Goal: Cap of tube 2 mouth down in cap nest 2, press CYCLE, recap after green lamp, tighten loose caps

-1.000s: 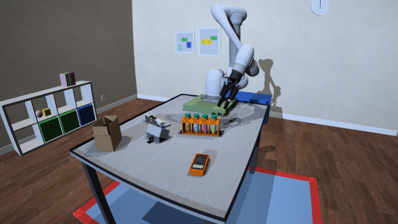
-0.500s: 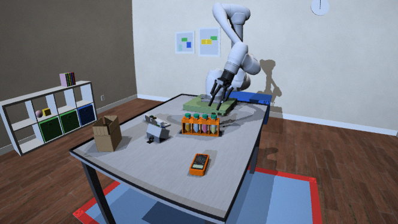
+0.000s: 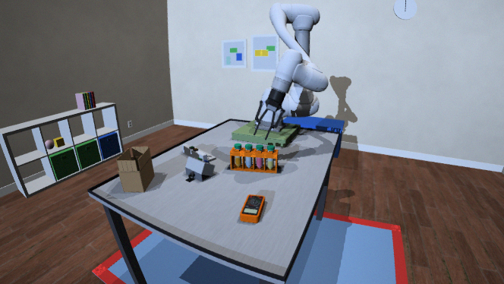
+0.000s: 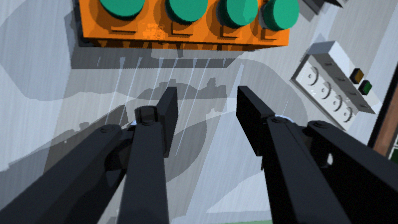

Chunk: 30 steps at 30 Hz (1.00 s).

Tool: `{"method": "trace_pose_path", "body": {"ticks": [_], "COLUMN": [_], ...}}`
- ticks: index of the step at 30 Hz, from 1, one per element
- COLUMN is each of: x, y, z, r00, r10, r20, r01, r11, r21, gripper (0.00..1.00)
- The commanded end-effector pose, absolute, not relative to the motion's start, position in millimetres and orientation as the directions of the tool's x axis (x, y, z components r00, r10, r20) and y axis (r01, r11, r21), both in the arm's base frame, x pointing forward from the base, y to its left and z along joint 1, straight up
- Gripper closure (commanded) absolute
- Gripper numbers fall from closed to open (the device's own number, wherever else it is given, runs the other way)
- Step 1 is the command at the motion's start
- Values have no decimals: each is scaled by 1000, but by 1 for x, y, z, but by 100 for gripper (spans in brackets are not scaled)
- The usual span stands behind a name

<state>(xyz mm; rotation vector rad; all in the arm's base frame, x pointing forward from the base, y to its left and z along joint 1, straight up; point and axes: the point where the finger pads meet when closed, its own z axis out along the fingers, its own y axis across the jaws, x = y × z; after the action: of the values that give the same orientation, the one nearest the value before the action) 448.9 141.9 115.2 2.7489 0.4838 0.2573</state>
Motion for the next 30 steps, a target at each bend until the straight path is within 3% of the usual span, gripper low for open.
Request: {"method": "trace_pose_path", "body": {"ticks": [1,17,30], "x": [458,484,504], "y": [129,81,41], "z": [116,120,126], "r00": [884,607,291], "r10": [467,784,948], "r20": [26,-127,-131], "r01": [434,791,956], "r11": [-840,-582,-285], "r21": [326,190,64], "gripper": [59,59,59]}}
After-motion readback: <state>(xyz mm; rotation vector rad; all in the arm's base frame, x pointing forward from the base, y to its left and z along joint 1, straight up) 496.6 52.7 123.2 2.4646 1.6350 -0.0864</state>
